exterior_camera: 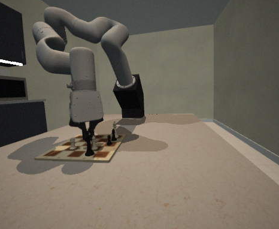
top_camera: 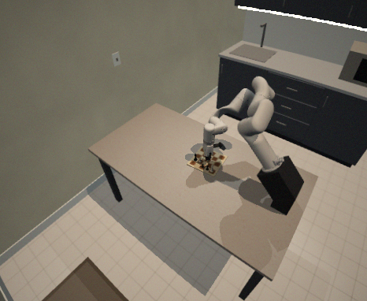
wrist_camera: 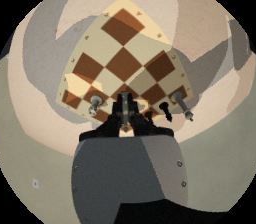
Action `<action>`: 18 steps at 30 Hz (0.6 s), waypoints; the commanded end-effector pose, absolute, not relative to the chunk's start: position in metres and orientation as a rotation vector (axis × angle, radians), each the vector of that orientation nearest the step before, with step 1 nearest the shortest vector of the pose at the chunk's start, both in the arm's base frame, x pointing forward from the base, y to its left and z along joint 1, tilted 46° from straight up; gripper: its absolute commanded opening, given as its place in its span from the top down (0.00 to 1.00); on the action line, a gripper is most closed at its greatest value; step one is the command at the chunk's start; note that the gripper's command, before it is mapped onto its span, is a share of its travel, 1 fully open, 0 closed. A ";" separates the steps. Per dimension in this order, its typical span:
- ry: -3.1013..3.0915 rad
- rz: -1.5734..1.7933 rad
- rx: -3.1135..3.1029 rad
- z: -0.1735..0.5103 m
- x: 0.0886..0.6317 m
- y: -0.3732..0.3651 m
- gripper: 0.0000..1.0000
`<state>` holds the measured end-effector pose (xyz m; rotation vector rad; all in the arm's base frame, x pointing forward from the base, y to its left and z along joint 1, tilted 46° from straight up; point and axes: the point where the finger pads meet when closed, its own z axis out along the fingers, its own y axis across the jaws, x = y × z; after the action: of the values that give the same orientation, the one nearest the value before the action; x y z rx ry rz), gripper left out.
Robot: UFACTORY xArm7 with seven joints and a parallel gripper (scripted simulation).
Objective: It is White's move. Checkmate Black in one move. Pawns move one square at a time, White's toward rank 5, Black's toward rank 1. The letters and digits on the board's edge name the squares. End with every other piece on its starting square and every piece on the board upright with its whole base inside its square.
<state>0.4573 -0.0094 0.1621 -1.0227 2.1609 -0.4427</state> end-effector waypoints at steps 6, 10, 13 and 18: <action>2.159 -0.443 -1.023 0.163 0.457 -0.009 1.00; 2.159 -0.443 -1.023 0.163 0.457 -0.009 1.00; 2.159 -0.443 -1.023 0.163 0.457 -0.009 1.00; 2.159 -0.443 -1.023 0.163 0.457 -0.009 0.85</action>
<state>0.4573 -0.0094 0.1622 -1.0227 2.1608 -0.4427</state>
